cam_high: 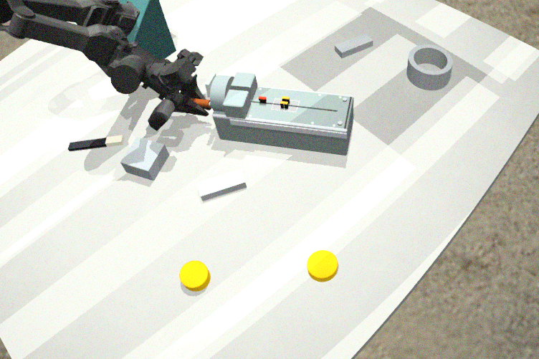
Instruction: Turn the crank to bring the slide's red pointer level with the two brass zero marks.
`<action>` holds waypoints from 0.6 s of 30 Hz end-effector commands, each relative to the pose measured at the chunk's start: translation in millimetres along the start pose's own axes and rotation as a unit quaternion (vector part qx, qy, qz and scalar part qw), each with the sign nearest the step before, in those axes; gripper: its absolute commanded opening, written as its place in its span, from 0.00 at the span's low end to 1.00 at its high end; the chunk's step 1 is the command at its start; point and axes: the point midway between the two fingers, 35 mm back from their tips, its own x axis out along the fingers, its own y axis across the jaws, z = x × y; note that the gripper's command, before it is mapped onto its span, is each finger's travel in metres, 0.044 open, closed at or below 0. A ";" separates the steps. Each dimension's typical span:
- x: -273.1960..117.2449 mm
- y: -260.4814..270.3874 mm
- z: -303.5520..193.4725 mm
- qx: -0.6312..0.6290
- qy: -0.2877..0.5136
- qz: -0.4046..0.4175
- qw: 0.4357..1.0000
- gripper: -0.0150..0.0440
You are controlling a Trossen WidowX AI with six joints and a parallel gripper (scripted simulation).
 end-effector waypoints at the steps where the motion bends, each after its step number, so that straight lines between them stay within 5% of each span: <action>1: 0.7 9.1 -1.0 -0.002 0.001 0.014 1.000 0.25; 18: 0.4 10.8 -0.8 -0.002 0.001 0.014 1.000 0.25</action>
